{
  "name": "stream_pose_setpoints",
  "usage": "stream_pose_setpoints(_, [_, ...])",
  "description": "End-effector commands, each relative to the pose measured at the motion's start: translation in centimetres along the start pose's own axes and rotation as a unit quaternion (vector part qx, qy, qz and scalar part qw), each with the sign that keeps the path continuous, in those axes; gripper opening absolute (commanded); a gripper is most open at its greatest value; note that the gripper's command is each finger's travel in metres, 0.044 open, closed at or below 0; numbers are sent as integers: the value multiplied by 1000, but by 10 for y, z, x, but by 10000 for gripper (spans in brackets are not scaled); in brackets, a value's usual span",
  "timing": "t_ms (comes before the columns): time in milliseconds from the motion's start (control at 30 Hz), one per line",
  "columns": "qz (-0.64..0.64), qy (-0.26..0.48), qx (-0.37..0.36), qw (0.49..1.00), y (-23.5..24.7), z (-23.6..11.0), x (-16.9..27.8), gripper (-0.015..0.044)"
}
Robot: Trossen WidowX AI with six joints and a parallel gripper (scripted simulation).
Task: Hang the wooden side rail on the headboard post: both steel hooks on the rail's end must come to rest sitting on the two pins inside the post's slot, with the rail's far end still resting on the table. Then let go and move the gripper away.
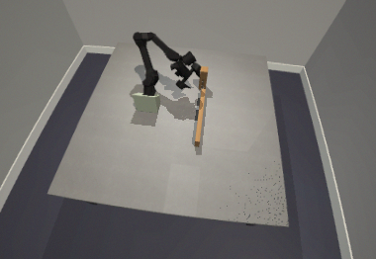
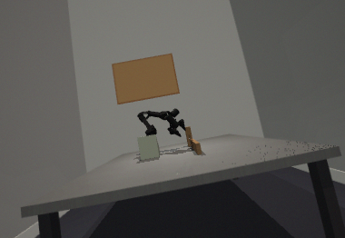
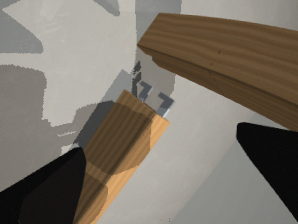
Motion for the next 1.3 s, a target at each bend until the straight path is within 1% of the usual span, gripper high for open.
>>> stream_pose_setpoints(0, [240, 4, -22, 971, -2, -1, 8, 440])
stream_pose_setpoints(100, [371, 6, -31, 928, -5, -2, 12, 440])
stream_pose_setpoints(233, [533, 12, -43, 845, -7, -4, 15, 440])
stream_pose_setpoints(333, [644, 18, -52, 763, -9, -5, 18, 440])
stream_pose_setpoints(467, [770, 30, -58, 635, -12, -7, 22, 440])
stream_pose_setpoints(667, [908, 51, -61, 411, -18, -10, 31, 440])
stream_pose_setpoints(867, [983, 63, -59, 162, -27, -11, 42, 440])
stream_pose_setpoints(1100, [983, 93, -70, -141, -37, -11, 36, 440])
stream_pose_setpoints(1267, [938, 116, -70, -320, -43, -11, 32, 440])
Point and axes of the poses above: the point midway between the two fingers, 35 mm back from their tips, its own z axis out along the fingers, its own y axis across the jaws, x = y × z, the point moved 3 cm from there along -z, back along the fingers, and after that the axes turned 2 degrees about -z, right-handed, at the moved point
